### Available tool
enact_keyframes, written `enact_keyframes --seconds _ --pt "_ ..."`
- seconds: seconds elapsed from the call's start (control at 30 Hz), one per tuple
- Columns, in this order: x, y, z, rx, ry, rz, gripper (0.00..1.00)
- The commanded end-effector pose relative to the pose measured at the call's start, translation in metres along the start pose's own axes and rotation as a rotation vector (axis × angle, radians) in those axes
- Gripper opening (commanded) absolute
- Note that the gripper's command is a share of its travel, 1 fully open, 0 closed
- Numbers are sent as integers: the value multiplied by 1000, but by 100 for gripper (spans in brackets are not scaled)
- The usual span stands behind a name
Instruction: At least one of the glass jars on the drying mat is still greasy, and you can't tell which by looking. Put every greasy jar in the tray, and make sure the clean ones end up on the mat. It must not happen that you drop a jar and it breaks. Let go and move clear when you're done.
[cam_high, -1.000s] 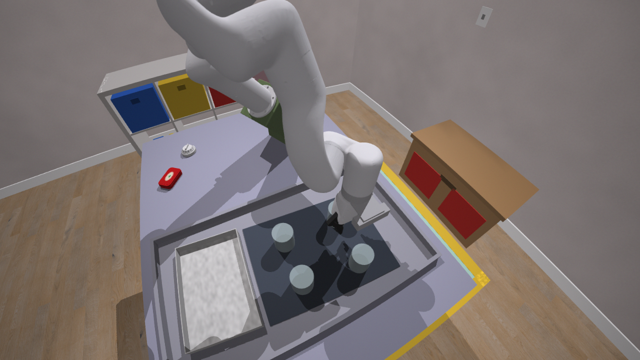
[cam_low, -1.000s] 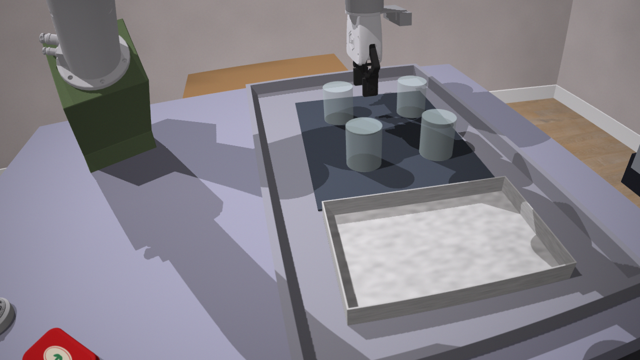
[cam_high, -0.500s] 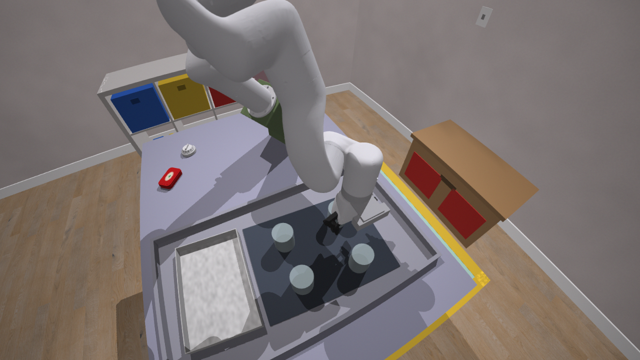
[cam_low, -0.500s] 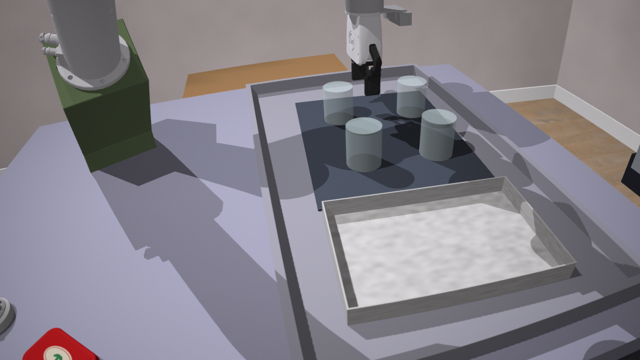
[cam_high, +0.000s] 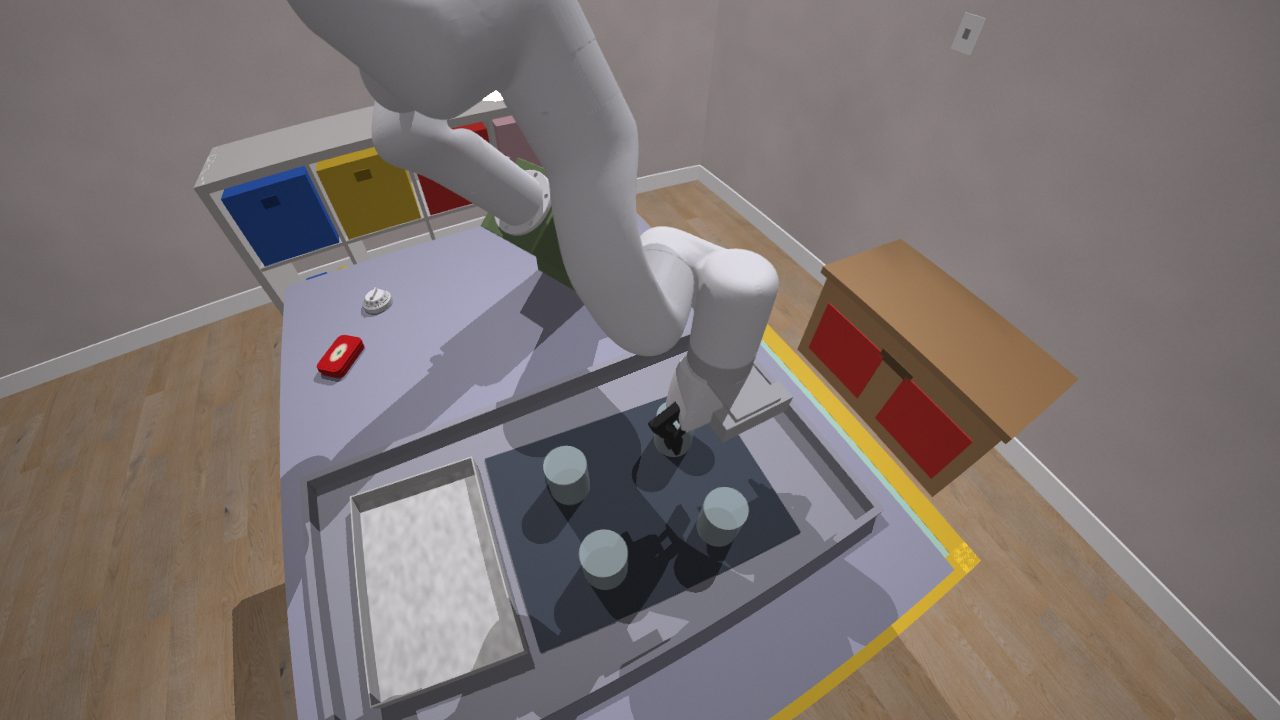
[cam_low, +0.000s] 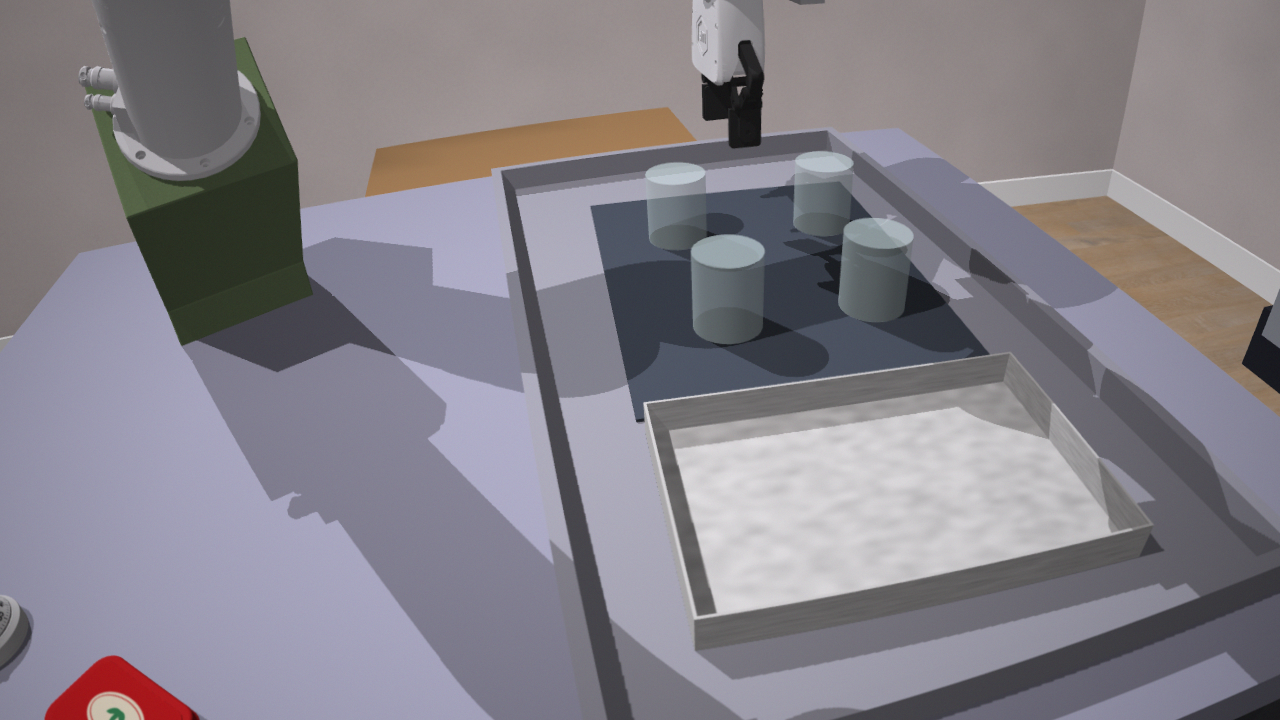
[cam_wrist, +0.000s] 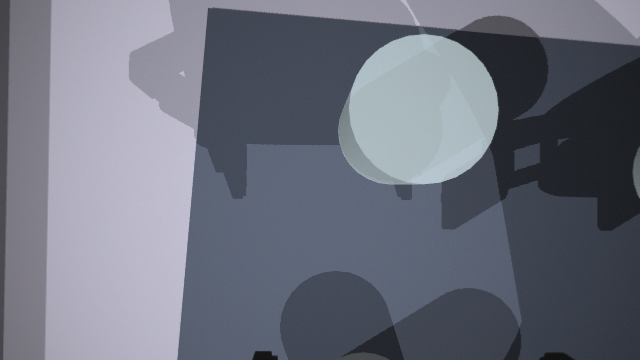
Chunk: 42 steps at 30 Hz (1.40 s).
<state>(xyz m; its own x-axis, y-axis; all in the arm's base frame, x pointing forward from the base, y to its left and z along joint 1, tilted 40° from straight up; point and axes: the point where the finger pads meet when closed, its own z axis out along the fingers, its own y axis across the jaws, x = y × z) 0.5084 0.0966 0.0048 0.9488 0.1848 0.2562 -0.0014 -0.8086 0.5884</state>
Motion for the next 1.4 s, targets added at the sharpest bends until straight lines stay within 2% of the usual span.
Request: enact_keyframes --seconds 0.0,0.07,0.3,0.37,0.57,0.67,0.87,0.93,1.03,1.37 --pt "1 -1 -32 3 5 0 100" --pt "1 -1 -32 3 5 0 100" --pt "54 8 -32 3 5 0 100" --pt "54 8 -32 3 5 0 100" --pt "100 15 -32 3 5 0 100" --pt "100 15 -32 3 5 0 100" --pt "100 15 4 3 5 0 100" --pt "100 15 4 3 5 0 100" --pt "101 15 23 3 5 0 100" --pt "101 15 23 3 5 0 100"
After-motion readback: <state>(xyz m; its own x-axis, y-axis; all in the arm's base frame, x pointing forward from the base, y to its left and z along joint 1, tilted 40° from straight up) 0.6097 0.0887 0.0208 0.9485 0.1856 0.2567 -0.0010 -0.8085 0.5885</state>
